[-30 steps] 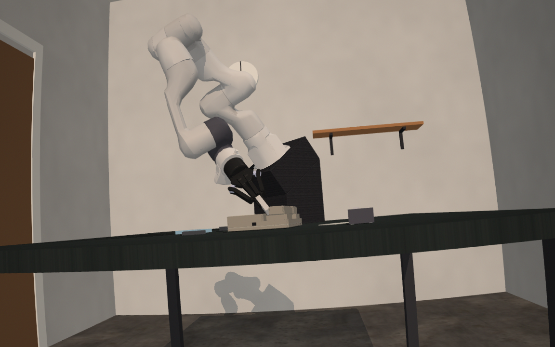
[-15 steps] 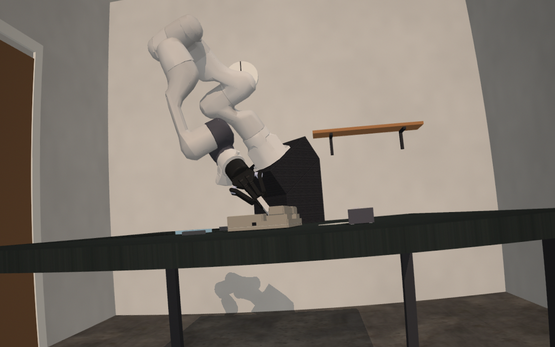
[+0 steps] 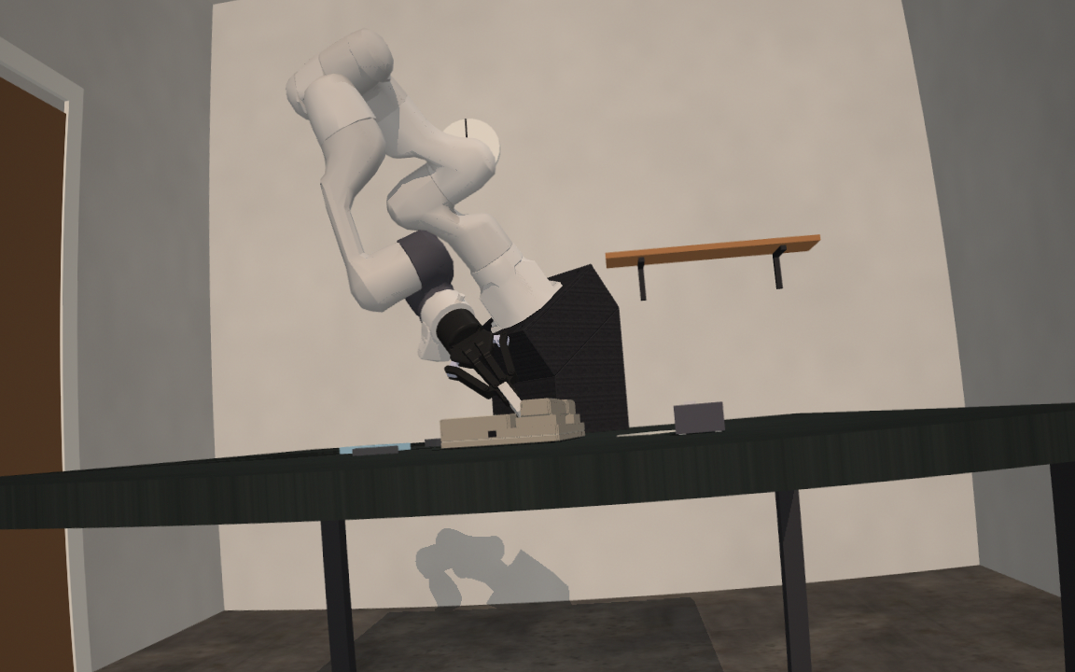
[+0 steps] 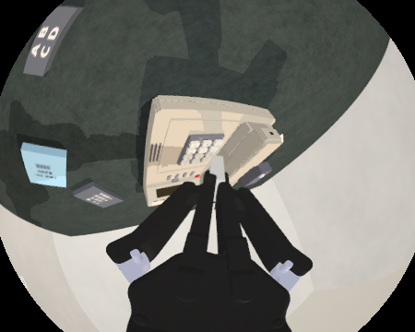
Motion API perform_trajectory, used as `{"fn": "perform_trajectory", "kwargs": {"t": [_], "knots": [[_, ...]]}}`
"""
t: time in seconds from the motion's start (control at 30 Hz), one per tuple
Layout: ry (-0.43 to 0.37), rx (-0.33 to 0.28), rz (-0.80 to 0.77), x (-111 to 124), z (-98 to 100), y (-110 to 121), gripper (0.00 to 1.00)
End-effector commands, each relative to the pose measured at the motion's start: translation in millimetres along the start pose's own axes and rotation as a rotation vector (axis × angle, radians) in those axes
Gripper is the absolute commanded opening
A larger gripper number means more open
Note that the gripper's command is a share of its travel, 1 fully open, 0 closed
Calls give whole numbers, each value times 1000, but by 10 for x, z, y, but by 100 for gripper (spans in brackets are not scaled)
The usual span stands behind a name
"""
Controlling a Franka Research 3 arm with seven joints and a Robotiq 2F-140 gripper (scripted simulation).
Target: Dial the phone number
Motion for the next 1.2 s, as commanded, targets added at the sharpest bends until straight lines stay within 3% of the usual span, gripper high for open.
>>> {"fn": "perform_trajectory", "kwargs": {"t": [0.0,1.17], "knots": [[-3,-3,6,1,-9,-20,0],[-3,-3,6,-23,-34,-33,0]]}}
Point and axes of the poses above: the point where the finger pads meet when closed, its own z axis back along the fingers, its own y axis across the jaws, x = y × z, the point moved 7 cm from there along z, back along the fingers, and after that the axes turned 13 degrees about z, right-handed, at the moved point
